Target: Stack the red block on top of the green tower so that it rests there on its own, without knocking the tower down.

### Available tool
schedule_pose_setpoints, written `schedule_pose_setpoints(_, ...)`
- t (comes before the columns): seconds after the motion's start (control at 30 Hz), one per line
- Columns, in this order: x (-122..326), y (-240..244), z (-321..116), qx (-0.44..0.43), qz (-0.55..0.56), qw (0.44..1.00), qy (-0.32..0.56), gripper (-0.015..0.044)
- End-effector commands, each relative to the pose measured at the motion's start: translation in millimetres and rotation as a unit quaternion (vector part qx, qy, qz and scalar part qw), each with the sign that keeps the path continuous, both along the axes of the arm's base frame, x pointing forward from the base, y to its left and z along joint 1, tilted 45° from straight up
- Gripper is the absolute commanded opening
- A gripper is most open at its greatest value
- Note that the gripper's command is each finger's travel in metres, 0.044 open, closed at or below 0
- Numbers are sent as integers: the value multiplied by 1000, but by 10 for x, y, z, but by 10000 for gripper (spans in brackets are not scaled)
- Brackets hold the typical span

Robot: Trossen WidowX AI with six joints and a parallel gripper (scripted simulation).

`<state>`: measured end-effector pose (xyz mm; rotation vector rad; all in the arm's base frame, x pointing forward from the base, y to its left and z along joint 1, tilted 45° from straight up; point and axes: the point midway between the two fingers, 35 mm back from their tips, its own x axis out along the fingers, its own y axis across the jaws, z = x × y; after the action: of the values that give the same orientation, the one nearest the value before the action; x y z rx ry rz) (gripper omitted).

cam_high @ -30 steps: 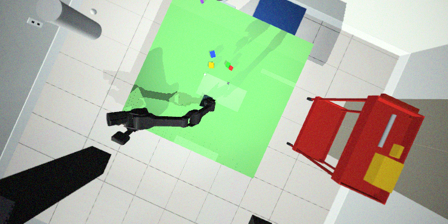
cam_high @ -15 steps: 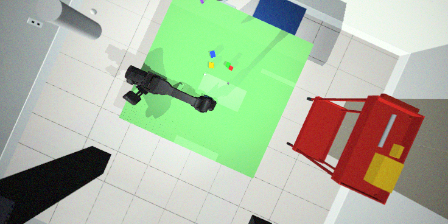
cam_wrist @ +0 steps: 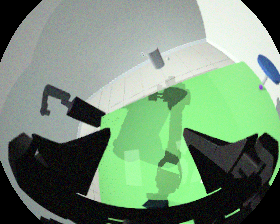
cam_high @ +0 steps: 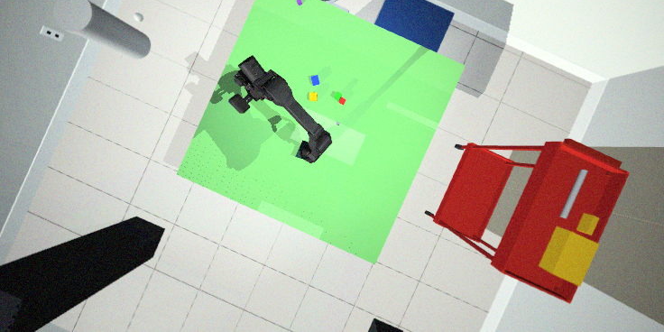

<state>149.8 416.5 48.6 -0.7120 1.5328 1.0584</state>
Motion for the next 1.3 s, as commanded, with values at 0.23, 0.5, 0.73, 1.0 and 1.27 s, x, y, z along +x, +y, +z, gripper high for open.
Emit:
schedule_pose_setpoints(0.23,1224,-1243,66,-113,48,986,-111,440)
schedule_pose_setpoints(0.5,1742,-2282,234,-221,98,961,-133,440)
schedule_pose_setpoints(0.73,1956,-3224,448,-318,149,930,-109,440)
schedule_pose_setpoints(1.0,1971,-4067,692,-398,200,894,-52,440)
schedule_pose_setpoints(1.27,2005,-4107,745,-398,200,894,-52,440)
